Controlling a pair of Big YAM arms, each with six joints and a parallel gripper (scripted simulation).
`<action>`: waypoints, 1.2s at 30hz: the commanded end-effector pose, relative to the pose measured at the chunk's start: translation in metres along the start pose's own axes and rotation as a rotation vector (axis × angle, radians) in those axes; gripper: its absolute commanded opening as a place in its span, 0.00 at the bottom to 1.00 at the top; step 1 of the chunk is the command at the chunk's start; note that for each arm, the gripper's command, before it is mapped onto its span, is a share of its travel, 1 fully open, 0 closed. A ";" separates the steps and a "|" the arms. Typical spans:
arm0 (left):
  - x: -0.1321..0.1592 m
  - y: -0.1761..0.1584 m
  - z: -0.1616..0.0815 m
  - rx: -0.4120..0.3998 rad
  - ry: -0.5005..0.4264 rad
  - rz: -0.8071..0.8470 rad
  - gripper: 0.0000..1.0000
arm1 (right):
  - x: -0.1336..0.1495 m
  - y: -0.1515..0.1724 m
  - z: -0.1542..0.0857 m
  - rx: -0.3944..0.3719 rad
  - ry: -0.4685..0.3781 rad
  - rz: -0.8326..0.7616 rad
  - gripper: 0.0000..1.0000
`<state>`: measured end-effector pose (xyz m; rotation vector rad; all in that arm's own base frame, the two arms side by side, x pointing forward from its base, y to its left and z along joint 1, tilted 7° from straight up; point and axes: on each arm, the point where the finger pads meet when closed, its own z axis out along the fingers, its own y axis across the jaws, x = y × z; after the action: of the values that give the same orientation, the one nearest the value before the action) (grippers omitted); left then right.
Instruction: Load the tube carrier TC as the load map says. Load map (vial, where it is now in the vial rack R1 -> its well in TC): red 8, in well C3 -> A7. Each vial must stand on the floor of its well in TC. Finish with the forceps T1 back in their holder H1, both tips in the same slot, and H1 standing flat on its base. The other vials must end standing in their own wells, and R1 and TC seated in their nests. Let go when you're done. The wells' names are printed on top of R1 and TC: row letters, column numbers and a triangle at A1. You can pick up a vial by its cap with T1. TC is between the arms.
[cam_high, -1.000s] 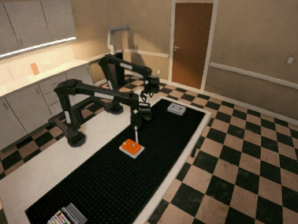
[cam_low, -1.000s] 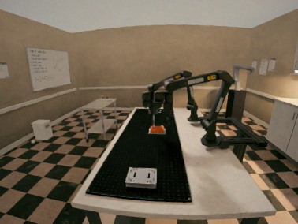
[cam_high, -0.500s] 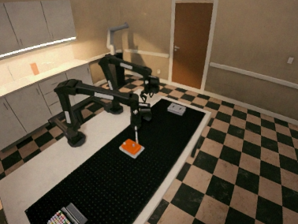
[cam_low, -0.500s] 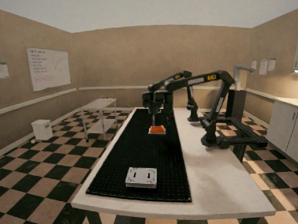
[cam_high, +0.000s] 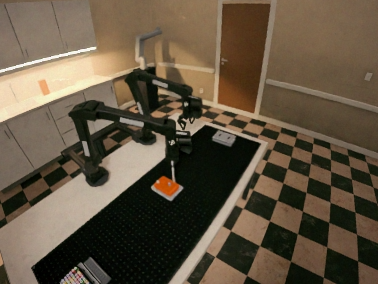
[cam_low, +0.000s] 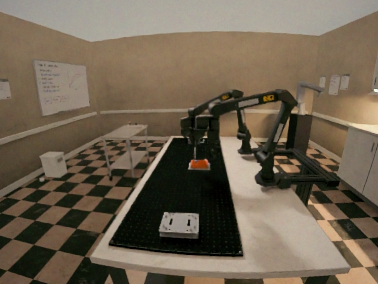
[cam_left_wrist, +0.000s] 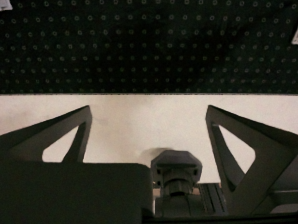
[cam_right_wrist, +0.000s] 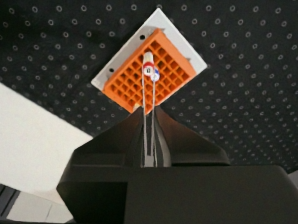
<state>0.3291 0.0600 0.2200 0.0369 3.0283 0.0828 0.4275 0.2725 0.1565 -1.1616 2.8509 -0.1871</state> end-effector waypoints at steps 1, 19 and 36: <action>-0.020 0.005 -0.017 -0.005 -0.032 0.010 1.00 | -0.003 -0.005 0.004 0.006 -0.005 -0.001 0.09; -0.020 0.005 -0.017 -0.005 -0.032 0.010 1.00 | -0.002 -0.004 0.008 0.006 -0.005 -0.002 0.09; -0.020 0.005 -0.017 -0.005 -0.032 0.010 1.00 | 0.001 -0.004 0.011 0.006 0.002 -0.003 0.09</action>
<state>0.3291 0.0600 0.2200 0.0369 3.0283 0.0828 0.4278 0.2723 0.1521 -1.1612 2.8445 -0.1874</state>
